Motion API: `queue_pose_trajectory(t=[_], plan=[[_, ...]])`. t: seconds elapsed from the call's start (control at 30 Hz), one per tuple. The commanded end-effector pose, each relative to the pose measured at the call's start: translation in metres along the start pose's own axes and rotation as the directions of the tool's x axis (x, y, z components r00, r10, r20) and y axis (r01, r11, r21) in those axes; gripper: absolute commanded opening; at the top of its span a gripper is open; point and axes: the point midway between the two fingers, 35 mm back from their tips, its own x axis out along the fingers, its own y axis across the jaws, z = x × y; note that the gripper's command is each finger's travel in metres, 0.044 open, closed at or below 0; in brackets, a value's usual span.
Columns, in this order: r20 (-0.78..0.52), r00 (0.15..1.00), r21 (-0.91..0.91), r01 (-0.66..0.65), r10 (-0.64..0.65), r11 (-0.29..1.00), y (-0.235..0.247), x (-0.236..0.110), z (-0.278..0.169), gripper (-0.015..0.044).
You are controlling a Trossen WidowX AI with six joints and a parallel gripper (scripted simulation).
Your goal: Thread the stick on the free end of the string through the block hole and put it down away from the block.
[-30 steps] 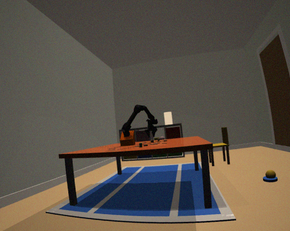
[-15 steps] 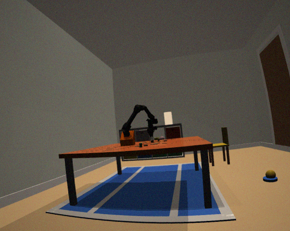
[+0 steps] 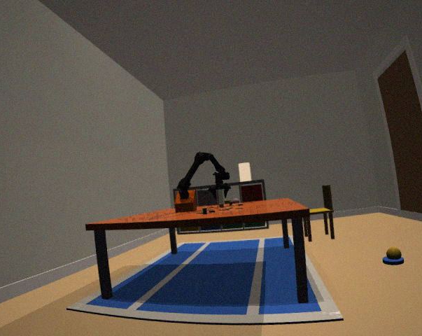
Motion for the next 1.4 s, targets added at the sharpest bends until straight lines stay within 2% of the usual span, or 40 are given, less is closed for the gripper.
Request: queue_pose_trajectory(t=[0.0, 0.23, 0.5, 0.87, 1.37], plan=[[0.0, 1.0, 0.239, 0.002, -0.003, 0.971, 0.0, -0.002, 0.001, 0.044], [0.0, 1.0, 0.239, 0.002, -0.003, 0.971, 0.0, -0.002, 0.001, 0.044], [0.0, 1.0, 0.239, 0.002, -0.003, 0.971, 0.0, -0.002, 0.001, 0.0238], [0.0, 1.0, 0.239, 0.002, -0.003, 0.971, 0.0, 0.0, 0.001, 0.0238], [0.001, 1.0, 0.239, 0.002, -0.002, 0.971, 0.001, 0.024, 0.002, 0.0238]])
